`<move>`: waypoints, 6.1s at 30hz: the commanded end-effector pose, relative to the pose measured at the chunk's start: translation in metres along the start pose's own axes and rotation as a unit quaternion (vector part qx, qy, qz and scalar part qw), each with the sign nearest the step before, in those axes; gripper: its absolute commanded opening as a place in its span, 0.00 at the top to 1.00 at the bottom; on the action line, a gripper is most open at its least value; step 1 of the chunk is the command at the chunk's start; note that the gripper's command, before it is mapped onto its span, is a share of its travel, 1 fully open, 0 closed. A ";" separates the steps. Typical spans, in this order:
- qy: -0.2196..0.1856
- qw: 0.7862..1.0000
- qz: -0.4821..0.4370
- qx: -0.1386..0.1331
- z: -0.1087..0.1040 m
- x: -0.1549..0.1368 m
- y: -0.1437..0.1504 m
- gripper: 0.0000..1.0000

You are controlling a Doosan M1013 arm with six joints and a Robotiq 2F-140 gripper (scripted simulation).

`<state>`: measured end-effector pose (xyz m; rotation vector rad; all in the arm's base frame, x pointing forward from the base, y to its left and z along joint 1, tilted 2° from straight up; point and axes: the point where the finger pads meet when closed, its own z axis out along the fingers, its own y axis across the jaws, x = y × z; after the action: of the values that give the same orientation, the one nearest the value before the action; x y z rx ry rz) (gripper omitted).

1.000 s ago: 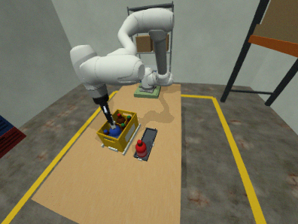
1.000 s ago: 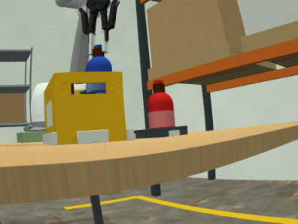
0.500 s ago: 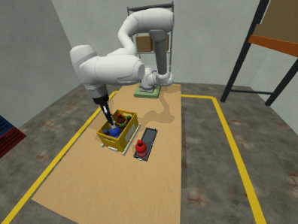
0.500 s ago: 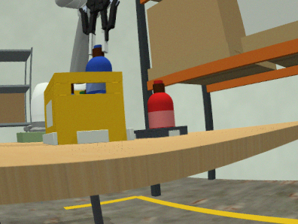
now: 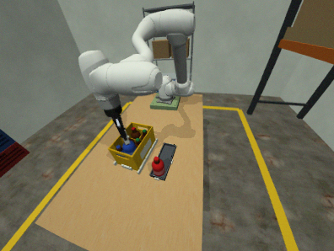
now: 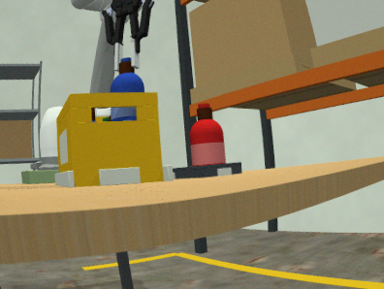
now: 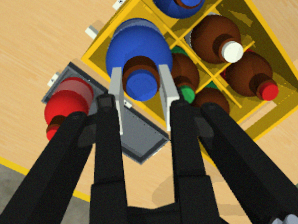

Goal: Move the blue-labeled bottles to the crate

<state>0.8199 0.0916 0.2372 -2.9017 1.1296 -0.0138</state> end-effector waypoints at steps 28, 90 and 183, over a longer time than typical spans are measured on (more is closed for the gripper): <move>0.000 1.000 0.000 0.000 0.017 0.000 0.000 1.00; 0.000 1.000 0.000 0.000 0.040 0.000 0.000 1.00; 0.000 1.000 0.000 0.000 0.080 0.000 0.000 1.00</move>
<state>0.8214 0.0934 0.1573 -2.9017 1.1296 -0.0138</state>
